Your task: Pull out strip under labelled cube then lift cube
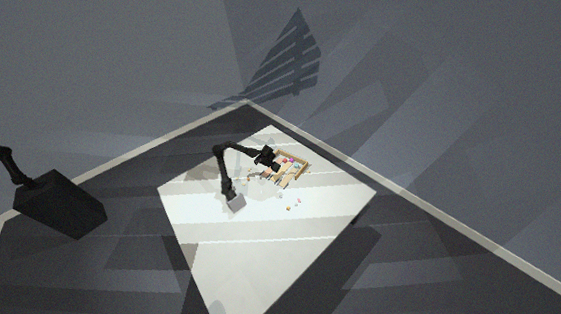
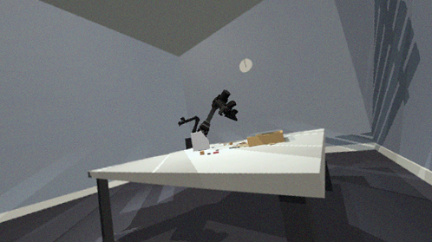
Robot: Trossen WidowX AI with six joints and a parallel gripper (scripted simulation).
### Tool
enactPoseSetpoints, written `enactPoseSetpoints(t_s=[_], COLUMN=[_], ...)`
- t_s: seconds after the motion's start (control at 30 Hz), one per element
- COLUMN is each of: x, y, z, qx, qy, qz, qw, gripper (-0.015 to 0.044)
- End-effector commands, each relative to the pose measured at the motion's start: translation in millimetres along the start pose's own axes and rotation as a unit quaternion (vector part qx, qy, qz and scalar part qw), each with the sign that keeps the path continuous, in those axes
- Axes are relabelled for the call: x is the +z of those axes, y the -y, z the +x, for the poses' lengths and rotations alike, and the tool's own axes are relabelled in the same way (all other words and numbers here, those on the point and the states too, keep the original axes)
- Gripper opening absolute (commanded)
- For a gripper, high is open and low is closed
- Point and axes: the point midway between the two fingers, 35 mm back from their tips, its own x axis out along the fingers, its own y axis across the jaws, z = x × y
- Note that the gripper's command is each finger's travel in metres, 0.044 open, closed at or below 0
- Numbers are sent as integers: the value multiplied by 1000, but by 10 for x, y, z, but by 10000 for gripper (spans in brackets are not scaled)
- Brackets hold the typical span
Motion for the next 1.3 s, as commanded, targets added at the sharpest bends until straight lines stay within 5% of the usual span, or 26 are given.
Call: enactPoseSetpoints(t_s=[0.0, 0.37, 1.27], x=[-8, -417, -559], y=[201, 561, 496], z=[314, 844, 1063], qx=[3, 68, 69], qy=[-93, -300, -303], qz=[-24, -86, -87], qw=[995, 948, 947], gripper=[0, 0, 0])
